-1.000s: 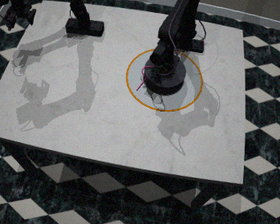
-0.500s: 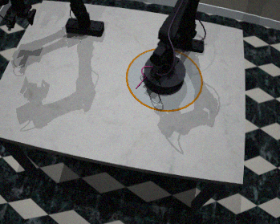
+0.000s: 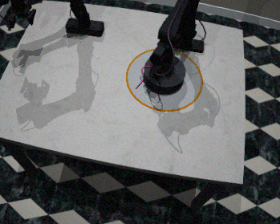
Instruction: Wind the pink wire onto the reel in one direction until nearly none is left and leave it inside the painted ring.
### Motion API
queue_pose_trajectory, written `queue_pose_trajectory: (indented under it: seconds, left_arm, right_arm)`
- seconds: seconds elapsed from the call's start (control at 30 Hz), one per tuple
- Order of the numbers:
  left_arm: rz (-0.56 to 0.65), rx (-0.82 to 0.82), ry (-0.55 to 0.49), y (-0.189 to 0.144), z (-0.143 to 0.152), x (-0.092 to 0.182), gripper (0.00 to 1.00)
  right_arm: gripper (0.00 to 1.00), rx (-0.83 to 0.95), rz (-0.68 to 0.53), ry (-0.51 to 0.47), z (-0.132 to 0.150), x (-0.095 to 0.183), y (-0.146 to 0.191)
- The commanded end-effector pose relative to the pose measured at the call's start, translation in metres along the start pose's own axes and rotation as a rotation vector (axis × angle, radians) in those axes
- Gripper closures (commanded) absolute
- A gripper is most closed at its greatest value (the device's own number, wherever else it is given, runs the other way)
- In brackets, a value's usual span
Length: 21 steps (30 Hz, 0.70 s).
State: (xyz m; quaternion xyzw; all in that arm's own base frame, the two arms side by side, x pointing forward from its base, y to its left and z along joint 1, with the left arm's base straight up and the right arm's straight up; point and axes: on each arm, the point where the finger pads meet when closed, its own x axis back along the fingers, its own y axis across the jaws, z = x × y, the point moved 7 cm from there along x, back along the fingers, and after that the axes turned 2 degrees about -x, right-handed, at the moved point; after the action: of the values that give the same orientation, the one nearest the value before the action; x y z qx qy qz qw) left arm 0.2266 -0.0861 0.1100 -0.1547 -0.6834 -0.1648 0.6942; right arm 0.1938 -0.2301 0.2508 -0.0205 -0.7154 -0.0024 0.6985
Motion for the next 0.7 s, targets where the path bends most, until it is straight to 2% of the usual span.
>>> queue_pose_trajectory:
  seconds: [0.0, 0.13, 0.4, 0.67]
  left_arm:
    - [0.010, -0.019, -0.018, -0.004, -0.003, 0.001, 0.87]
    - [0.010, -0.019, -0.018, -0.004, -0.003, 0.001, 0.80]
    - [0.010, -0.019, -0.018, -0.004, -0.003, 0.004, 0.80]
    - [0.010, -0.019, -0.018, 0.000, -0.004, 0.037, 0.80]
  right_arm:
    - [0.00, 0.001, 0.037, -0.033, -0.002, 0.015, 0.002]
    - [0.00, 0.001, 0.037, -0.033, -0.002, 0.015, 0.002]
    - [0.00, 0.001, 0.037, -0.033, -0.002, 0.015, 0.002]
    - [0.00, 0.001, 0.037, -0.033, -0.002, 0.015, 0.002]
